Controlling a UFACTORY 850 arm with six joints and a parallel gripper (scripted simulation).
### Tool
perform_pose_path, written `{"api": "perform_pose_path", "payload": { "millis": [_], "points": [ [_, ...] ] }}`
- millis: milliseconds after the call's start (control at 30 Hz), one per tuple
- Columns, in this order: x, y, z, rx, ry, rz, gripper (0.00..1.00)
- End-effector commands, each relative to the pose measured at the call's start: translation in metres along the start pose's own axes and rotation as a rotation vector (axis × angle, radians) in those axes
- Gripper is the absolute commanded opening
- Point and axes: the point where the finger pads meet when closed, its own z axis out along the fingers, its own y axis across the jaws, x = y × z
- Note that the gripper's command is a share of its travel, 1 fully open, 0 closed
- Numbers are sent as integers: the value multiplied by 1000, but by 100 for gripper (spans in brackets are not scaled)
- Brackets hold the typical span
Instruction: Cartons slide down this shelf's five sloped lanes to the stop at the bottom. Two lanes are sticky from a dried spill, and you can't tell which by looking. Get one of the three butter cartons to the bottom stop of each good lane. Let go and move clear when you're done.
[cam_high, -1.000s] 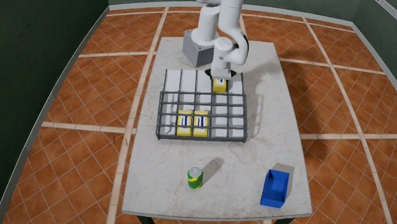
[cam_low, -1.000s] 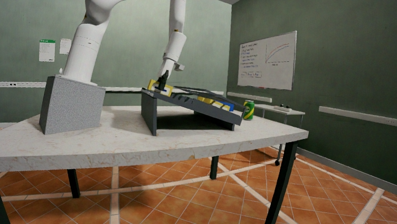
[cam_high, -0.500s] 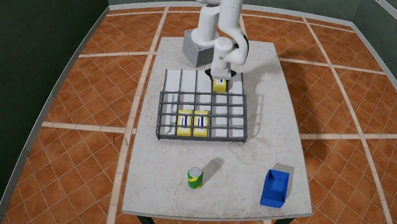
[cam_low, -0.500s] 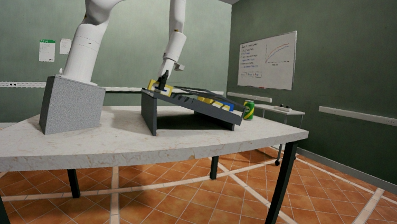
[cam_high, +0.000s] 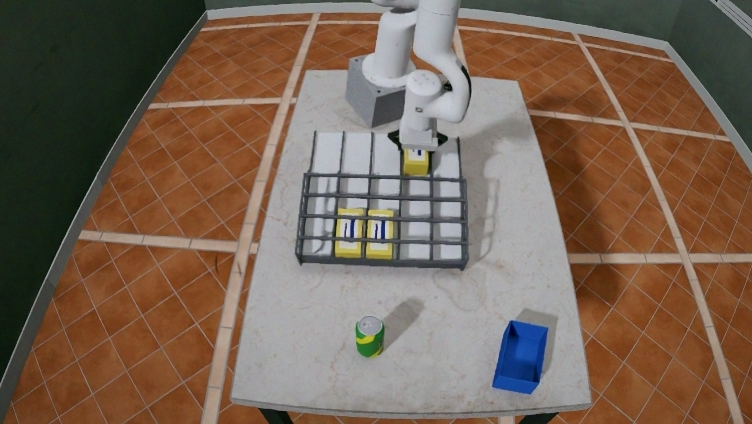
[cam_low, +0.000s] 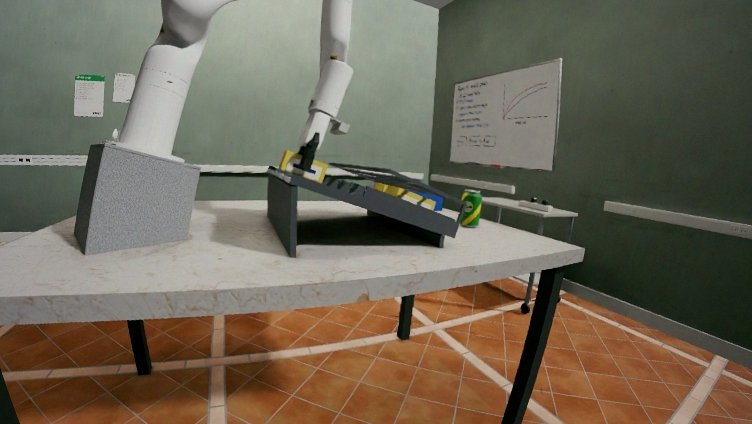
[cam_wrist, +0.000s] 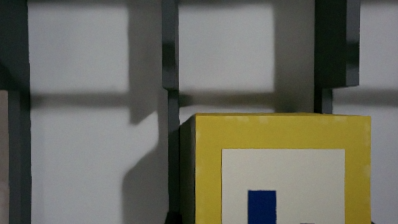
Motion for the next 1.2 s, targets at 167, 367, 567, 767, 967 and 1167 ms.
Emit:
{"api": "perform_pose_path", "payload": {
  "millis": [167,367,567,767,967,1167],
  "points": [
    [1,0,0,0,1,0,92],
    [1,0,0,0,1,0,92],
    [1,0,0,0,1,0,100],
    [1,0,0,0,1,0,100],
    [1,0,0,0,1,0,100],
    [1,0,0,0,1,0,100]
  ]
}}
